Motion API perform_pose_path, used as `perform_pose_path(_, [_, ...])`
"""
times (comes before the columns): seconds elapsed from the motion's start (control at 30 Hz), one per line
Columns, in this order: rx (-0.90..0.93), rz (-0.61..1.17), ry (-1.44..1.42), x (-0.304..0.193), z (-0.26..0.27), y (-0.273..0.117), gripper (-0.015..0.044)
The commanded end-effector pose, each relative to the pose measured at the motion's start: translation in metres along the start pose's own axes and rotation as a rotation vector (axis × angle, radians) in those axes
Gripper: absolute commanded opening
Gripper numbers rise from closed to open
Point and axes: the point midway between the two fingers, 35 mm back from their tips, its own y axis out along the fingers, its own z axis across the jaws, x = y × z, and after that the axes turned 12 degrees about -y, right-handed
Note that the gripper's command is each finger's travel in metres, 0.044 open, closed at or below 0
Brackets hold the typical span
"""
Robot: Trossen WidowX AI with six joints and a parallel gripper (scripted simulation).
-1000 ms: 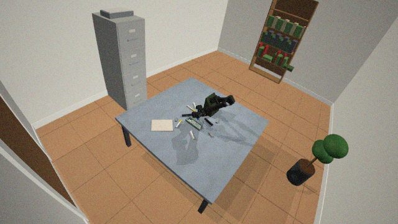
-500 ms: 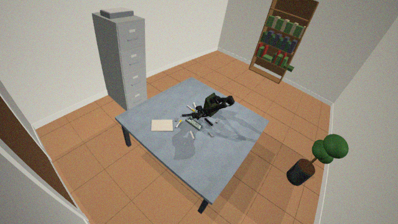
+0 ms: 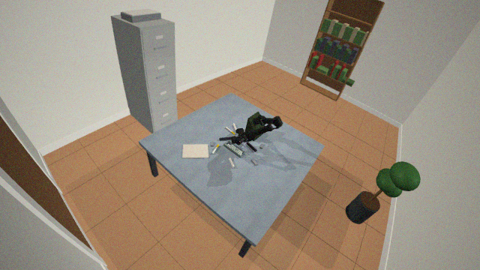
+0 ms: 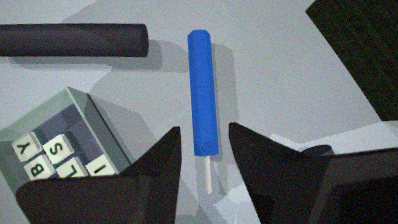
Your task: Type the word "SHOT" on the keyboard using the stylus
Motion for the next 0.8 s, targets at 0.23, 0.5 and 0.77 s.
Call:
perform_pose_path(0.23, [-0.011,0.000,0.006,-0.003,-0.001,0.009,0.0150])
perform_pose_path(0.5, [-0.011,0.000,0.006,-0.005,-0.001,0.012,0.0150])
perform_pose_path(0.77, [-0.011,0.000,0.006,-0.008,0.000,0.017,0.0150])
